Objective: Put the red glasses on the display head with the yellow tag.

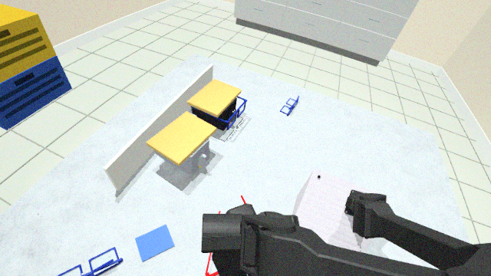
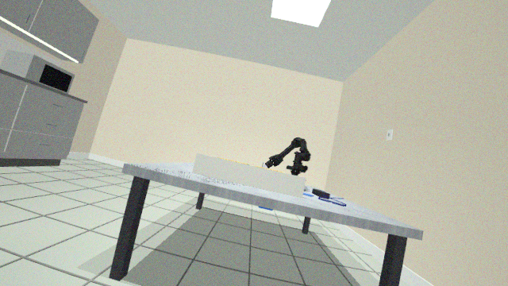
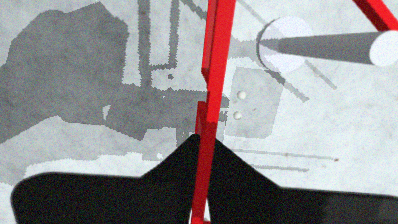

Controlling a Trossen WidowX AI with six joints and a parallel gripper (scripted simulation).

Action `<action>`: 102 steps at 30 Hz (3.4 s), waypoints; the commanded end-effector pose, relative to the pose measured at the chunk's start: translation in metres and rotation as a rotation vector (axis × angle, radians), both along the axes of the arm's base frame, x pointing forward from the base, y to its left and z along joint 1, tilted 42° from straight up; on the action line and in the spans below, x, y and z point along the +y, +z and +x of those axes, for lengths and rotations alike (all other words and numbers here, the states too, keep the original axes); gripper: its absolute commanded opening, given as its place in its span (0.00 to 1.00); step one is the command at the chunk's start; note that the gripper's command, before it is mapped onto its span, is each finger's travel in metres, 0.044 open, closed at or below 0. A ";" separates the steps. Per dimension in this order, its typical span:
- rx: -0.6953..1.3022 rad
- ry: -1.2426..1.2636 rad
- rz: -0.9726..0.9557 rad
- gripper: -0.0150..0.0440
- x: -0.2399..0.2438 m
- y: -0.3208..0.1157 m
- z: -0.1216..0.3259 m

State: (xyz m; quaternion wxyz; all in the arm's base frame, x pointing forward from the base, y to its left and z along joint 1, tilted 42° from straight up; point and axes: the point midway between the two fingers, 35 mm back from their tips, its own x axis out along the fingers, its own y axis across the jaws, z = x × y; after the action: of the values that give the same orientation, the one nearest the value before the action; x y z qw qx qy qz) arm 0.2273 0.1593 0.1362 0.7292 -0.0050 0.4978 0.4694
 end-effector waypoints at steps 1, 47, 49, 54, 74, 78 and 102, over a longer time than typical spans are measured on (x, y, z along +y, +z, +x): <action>0.003 -0.003 -0.004 0.25 -0.001 -0.002 -0.003; 0.004 -0.003 -0.004 0.25 -0.007 -0.010 -0.029; 0.004 -0.003 -0.005 0.25 -0.008 -0.010 -0.030; 0.004 -0.003 -0.005 0.25 -0.008 -0.011 -0.031; 0.004 -0.003 -0.005 0.25 -0.008 -0.011 -0.031; 0.004 -0.003 -0.005 0.25 -0.008 -0.011 -0.031; 0.004 -0.003 -0.009 0.25 -0.016 0.005 -0.024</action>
State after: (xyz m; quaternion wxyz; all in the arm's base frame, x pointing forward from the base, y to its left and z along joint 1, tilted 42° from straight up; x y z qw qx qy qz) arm 0.2008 0.1508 0.1322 0.7264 -0.0046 0.5036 0.4675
